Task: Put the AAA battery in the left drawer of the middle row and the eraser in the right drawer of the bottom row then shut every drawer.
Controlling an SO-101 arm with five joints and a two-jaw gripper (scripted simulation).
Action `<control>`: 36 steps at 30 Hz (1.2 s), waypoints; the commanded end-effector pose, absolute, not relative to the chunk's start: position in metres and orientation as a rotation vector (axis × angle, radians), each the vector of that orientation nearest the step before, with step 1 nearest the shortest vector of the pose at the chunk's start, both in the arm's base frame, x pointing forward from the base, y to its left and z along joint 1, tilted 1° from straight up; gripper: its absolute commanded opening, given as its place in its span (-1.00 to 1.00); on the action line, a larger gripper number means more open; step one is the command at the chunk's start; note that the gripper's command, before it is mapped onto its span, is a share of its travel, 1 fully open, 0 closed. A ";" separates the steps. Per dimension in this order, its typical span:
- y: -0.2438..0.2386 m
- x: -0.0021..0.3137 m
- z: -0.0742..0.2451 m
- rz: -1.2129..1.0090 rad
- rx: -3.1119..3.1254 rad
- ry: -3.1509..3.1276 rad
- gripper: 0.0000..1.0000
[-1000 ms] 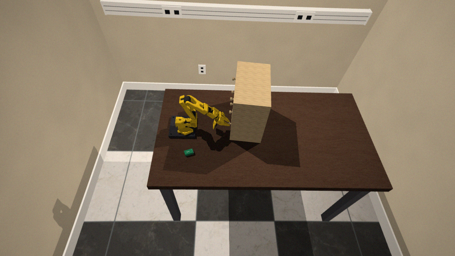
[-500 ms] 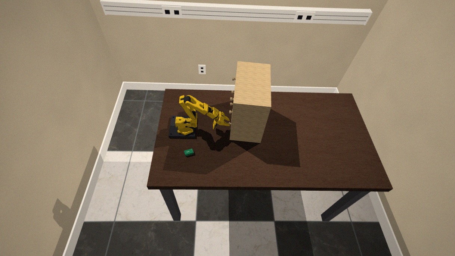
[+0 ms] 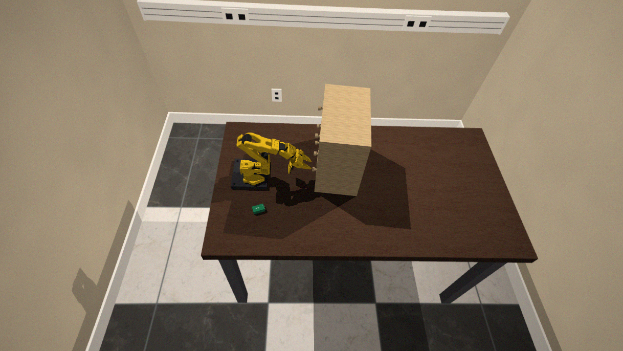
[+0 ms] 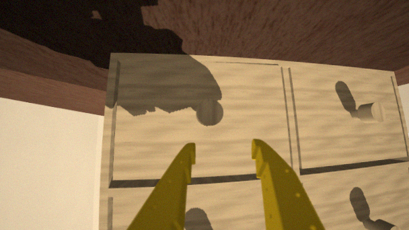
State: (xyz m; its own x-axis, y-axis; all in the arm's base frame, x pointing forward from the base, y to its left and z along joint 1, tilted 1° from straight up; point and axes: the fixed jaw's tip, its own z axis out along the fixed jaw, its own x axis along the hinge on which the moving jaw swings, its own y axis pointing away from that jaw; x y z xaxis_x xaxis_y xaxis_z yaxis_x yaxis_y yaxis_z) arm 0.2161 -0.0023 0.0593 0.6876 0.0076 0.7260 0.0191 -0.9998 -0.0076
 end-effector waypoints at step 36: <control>-0.003 0.177 0.094 -0.980 -2.961 0.014 -0.57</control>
